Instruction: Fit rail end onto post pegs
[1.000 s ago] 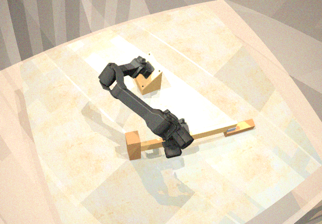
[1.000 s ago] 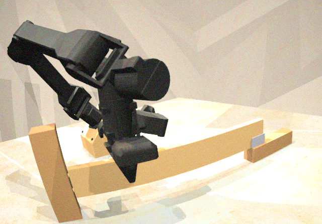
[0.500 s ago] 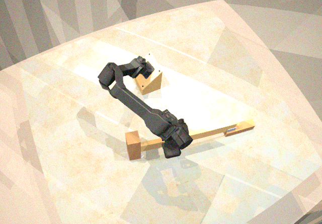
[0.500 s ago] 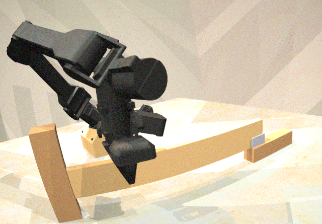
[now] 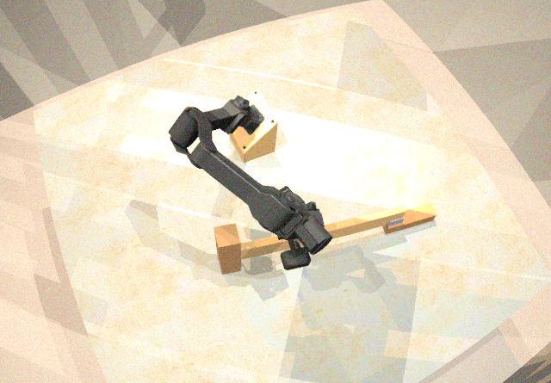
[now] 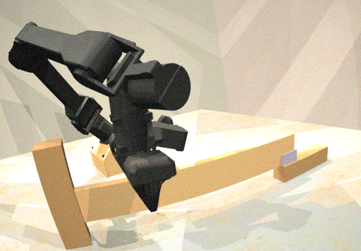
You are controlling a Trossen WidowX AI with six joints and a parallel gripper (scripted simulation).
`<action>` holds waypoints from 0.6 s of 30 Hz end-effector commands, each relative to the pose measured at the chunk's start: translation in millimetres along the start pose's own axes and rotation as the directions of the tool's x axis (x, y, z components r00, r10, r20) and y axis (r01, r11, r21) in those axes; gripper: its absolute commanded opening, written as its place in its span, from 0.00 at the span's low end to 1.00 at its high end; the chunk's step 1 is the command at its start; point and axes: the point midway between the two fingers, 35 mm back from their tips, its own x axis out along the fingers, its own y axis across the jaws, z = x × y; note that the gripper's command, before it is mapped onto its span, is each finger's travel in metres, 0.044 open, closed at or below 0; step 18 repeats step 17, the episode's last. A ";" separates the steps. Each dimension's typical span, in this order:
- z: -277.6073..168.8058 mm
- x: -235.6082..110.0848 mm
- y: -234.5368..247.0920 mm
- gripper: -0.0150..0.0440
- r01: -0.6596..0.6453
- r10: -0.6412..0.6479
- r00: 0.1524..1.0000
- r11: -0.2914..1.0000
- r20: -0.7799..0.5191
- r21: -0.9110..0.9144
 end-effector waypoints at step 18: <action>28.4 -27.3 0.1 1.00 0.016 -0.016 1.000 1.000 0.009 -0.004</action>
